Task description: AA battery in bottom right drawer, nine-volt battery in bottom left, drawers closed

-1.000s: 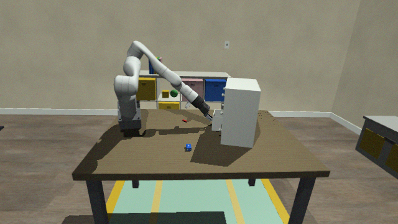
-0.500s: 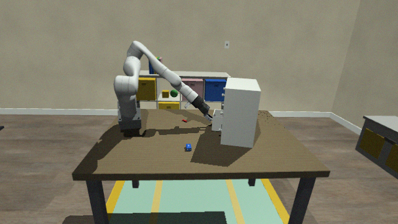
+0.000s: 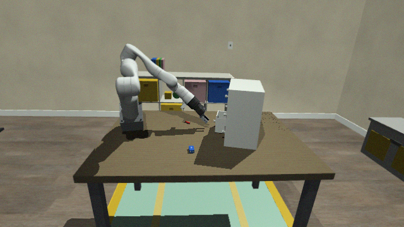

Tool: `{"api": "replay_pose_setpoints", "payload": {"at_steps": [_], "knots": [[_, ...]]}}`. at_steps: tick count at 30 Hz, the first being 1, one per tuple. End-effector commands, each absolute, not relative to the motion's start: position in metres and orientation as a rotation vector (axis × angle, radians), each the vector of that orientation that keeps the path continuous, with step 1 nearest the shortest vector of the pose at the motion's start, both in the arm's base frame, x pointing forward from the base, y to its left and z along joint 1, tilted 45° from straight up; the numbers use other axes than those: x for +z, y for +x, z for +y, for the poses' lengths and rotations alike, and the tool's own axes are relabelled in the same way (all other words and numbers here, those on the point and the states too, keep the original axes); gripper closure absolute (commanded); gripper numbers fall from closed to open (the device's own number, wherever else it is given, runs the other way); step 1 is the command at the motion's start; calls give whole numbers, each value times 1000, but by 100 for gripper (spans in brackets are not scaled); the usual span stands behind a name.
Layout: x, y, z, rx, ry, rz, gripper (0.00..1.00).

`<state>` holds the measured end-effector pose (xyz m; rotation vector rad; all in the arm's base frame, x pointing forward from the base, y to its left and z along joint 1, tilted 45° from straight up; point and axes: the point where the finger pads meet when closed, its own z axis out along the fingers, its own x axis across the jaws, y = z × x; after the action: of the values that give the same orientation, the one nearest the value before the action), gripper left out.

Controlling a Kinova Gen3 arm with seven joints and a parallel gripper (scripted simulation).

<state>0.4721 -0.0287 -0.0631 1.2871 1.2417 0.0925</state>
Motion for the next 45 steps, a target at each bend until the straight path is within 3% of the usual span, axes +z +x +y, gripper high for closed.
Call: {"api": "replay_pose_setpoints", "payload": {"at_steps": [1, 24, 45], "knots": [[-63, 472, -22, 102, 1271, 1250, 33], [-33, 424, 35, 102, 1271, 1250, 33], [-31, 420, 40, 79, 1302, 1257, 33]]}}
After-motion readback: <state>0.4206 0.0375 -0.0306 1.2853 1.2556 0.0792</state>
